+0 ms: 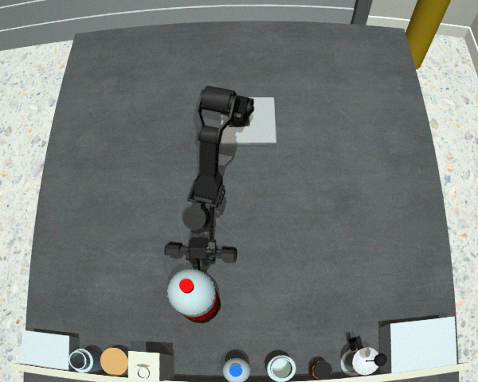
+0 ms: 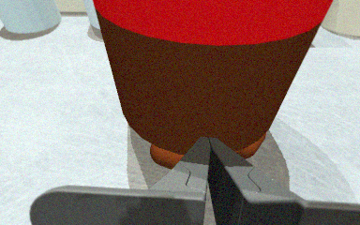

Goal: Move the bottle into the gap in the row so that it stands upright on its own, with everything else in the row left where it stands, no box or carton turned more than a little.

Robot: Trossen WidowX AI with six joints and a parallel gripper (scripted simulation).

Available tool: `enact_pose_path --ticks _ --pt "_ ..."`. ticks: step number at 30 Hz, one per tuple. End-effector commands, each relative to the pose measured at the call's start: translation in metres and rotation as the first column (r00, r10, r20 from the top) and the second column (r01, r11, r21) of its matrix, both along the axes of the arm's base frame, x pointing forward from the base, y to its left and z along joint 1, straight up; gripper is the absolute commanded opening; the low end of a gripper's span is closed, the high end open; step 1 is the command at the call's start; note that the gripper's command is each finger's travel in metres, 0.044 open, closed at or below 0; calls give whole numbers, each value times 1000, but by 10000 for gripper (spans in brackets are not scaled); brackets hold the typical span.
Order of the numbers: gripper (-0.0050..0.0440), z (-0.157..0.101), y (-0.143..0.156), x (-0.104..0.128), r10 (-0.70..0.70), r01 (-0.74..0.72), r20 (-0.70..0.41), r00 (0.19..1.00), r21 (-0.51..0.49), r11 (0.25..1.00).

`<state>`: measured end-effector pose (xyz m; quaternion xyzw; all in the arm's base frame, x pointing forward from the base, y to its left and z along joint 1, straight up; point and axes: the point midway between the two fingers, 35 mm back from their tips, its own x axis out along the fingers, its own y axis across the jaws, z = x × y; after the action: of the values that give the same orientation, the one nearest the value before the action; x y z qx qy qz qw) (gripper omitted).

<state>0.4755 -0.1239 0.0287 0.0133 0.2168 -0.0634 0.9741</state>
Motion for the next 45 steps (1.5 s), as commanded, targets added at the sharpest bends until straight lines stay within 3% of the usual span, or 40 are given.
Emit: enact_pose_path --ticks 1,45 --pt "-50 9 0 9 2 -2 27 1000 -4 1000" --pt "-50 10 -1 26 2 -2 28 1000 -4 1000"
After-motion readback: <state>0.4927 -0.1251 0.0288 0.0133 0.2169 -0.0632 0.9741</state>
